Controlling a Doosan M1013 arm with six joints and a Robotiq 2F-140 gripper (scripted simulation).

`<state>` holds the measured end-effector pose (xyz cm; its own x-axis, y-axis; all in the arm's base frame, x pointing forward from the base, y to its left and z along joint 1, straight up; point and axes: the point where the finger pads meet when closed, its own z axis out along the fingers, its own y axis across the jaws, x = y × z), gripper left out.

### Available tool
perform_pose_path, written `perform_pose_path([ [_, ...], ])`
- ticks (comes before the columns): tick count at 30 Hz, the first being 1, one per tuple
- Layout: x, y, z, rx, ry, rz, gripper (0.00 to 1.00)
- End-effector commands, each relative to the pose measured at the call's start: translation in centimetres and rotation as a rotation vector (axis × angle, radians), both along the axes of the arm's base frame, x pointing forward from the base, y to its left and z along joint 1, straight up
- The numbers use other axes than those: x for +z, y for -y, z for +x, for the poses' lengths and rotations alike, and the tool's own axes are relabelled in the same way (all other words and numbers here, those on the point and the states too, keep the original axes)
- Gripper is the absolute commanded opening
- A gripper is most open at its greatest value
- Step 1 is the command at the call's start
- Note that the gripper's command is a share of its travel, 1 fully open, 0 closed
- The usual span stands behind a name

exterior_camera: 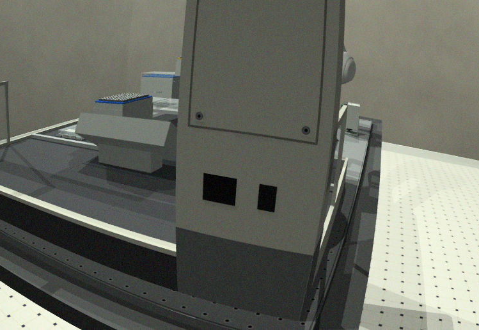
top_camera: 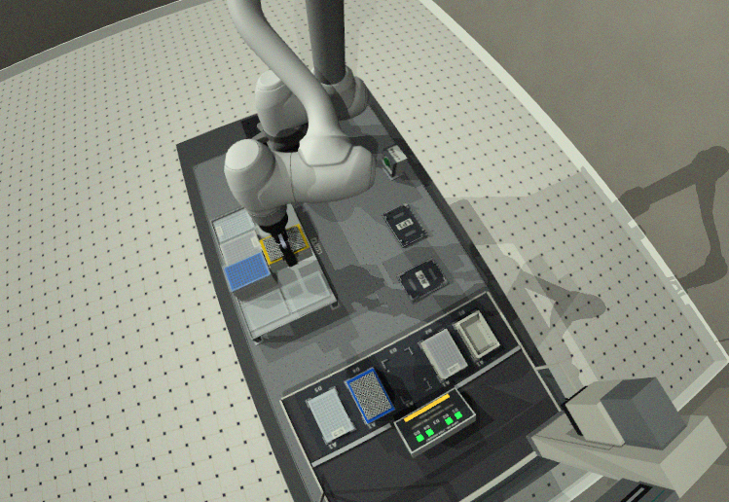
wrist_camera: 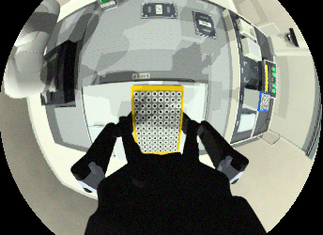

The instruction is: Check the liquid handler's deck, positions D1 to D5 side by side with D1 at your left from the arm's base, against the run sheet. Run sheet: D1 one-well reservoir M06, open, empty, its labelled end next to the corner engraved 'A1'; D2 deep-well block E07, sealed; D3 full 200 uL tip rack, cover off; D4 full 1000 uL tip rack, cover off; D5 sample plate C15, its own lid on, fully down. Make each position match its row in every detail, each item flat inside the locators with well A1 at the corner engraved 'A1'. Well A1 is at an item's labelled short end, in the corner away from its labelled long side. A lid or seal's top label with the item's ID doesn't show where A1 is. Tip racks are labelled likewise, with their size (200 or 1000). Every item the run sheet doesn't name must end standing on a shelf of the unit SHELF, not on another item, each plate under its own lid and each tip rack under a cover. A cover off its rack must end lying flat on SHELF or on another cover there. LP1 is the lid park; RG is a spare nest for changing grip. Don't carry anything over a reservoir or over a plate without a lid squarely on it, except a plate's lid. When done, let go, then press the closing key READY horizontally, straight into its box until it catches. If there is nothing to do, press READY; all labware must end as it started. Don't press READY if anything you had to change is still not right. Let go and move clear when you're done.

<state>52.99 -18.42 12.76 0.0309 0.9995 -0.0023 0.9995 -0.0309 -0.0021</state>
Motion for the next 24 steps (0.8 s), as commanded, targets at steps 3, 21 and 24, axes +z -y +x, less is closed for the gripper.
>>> perform_pose_path([
  [3,0.6,0.0,0.0,0.0,0.001,0.0,0.1],
  [21,3.1,0.0,0.0,0.0,0.001,0.0,0.1],
  [24,3.6,0.0,0.0,0.0,0.001,0.0,0.1],
])
